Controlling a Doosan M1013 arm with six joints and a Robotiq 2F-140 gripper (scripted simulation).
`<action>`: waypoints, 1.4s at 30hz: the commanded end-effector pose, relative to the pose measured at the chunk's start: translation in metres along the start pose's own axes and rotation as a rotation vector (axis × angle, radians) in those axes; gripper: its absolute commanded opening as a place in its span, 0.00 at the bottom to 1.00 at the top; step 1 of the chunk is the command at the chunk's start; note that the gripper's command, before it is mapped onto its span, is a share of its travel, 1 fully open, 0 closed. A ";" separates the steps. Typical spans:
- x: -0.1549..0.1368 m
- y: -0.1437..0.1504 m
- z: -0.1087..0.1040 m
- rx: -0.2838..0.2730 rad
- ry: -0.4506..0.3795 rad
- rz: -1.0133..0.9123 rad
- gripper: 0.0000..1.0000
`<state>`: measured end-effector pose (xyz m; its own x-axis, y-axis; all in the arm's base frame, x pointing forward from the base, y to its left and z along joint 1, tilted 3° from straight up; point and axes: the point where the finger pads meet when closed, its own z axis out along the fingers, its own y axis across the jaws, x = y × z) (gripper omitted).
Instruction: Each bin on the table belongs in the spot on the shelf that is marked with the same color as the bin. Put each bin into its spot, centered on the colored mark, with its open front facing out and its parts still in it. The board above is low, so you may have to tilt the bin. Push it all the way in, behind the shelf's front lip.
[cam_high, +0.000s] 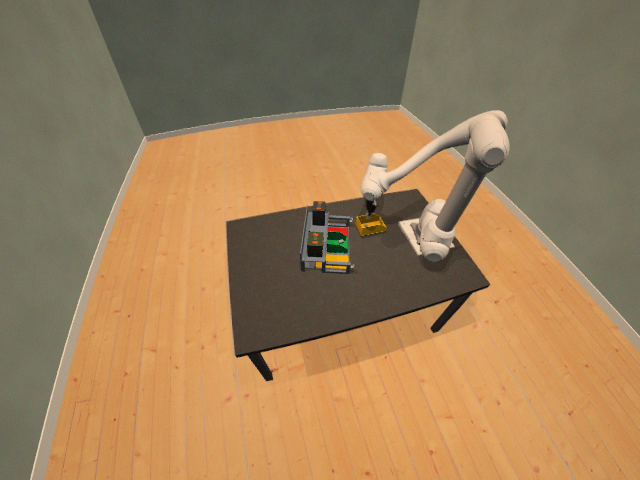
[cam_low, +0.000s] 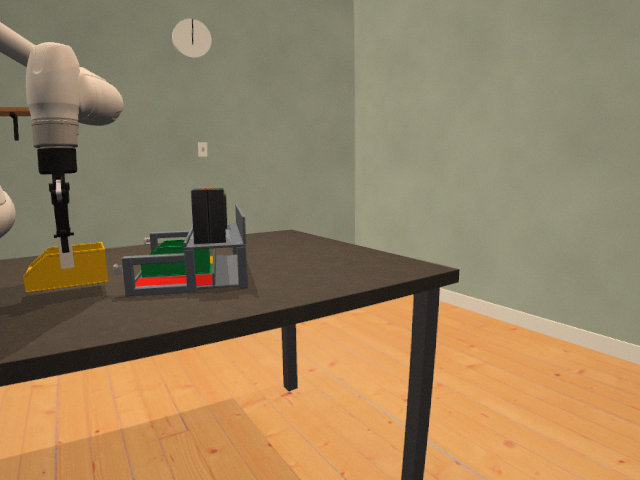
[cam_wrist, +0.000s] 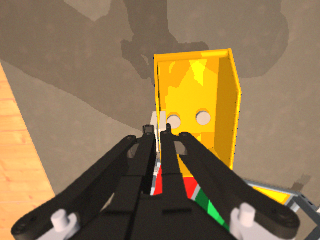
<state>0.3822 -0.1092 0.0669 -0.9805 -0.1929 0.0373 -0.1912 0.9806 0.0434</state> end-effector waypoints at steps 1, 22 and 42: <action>0.000 0.001 0.000 0.000 0.000 0.001 0.10; -0.005 0.019 0.000 0.000 0.000 0.025 0.10; -0.018 0.063 0.001 0.000 0.000 0.083 0.10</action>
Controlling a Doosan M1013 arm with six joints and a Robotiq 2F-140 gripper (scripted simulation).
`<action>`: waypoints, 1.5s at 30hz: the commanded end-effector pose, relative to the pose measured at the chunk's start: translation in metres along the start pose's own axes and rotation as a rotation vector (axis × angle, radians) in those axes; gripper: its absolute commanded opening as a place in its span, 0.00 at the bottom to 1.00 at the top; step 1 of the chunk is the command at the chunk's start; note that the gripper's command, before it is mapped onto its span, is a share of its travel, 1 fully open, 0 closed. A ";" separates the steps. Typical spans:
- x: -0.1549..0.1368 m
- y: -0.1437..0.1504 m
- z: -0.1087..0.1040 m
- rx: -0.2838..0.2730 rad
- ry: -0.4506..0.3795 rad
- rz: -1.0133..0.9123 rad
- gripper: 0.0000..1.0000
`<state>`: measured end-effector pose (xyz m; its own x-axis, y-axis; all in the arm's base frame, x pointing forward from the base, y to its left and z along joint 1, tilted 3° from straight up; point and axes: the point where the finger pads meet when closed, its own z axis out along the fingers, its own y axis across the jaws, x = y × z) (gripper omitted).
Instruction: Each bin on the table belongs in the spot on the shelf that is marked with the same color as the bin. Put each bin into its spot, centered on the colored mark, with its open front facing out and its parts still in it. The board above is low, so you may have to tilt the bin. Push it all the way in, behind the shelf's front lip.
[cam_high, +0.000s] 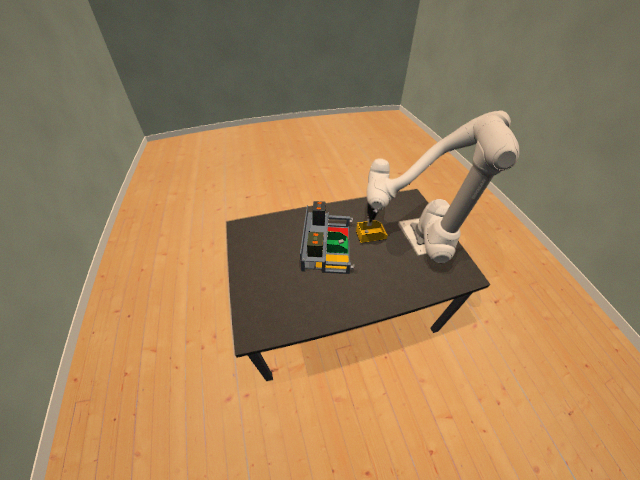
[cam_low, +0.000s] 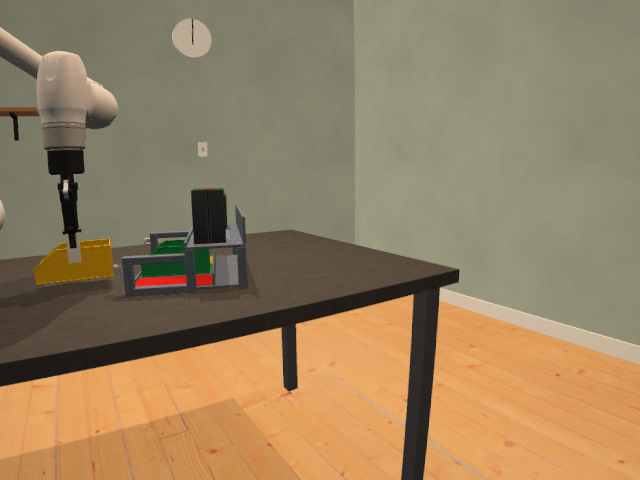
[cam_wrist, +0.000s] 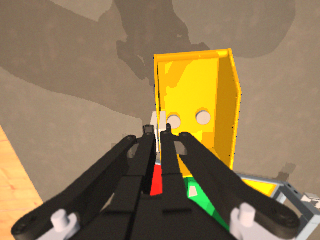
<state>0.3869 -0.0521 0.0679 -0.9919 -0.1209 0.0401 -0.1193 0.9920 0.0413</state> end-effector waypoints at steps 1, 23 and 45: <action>-0.002 0.011 0.000 0.001 0.000 0.014 0.10; -0.016 0.075 0.001 0.001 0.000 0.099 0.10; -0.029 0.139 0.002 0.001 0.000 0.182 0.10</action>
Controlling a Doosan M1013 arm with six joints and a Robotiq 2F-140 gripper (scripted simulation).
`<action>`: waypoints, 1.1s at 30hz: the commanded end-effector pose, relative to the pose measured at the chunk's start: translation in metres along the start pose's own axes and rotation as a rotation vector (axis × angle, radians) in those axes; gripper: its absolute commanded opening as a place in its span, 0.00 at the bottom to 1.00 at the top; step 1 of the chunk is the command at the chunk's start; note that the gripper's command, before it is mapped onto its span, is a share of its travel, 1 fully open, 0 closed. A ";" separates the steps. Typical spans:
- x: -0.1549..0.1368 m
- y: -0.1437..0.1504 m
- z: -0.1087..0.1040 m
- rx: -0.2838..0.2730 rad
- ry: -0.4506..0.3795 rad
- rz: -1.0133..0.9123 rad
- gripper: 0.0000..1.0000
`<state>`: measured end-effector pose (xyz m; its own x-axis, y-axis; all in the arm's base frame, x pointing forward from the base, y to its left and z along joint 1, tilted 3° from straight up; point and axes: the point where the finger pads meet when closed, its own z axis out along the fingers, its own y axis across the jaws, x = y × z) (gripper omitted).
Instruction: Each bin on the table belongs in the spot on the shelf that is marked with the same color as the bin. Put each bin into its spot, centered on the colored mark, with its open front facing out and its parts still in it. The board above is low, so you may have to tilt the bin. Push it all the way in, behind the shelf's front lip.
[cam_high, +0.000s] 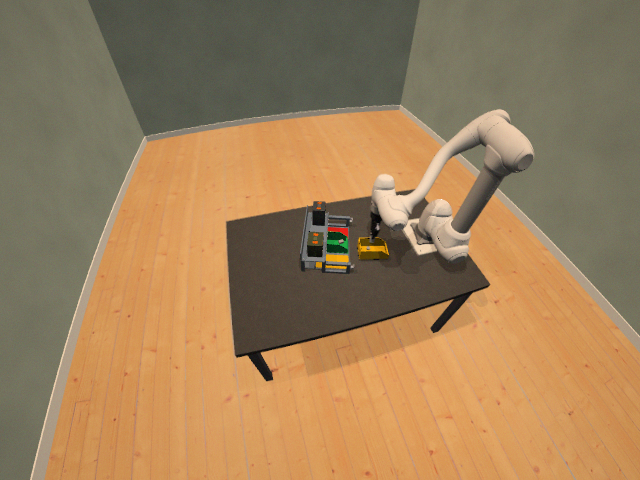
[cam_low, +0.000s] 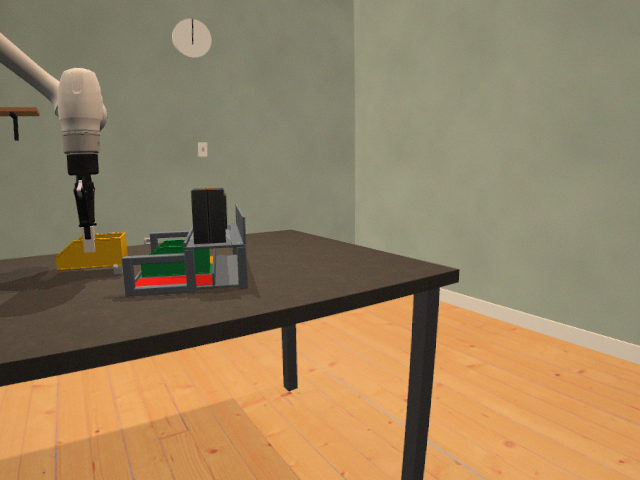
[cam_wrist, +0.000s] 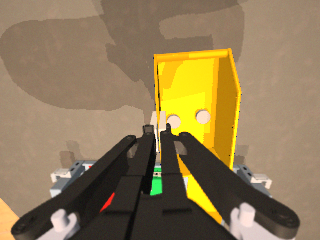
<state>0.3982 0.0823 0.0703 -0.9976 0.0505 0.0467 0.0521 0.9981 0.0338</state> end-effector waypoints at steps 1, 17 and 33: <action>0.000 0.010 0.000 0.001 0.000 0.014 0.10; -0.002 0.045 0.001 0.001 0.000 0.058 0.10; -0.002 0.063 0.001 0.001 0.000 0.081 0.10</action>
<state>0.4034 0.1440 0.0713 -0.9904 0.1295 0.0491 0.1310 0.9909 0.0293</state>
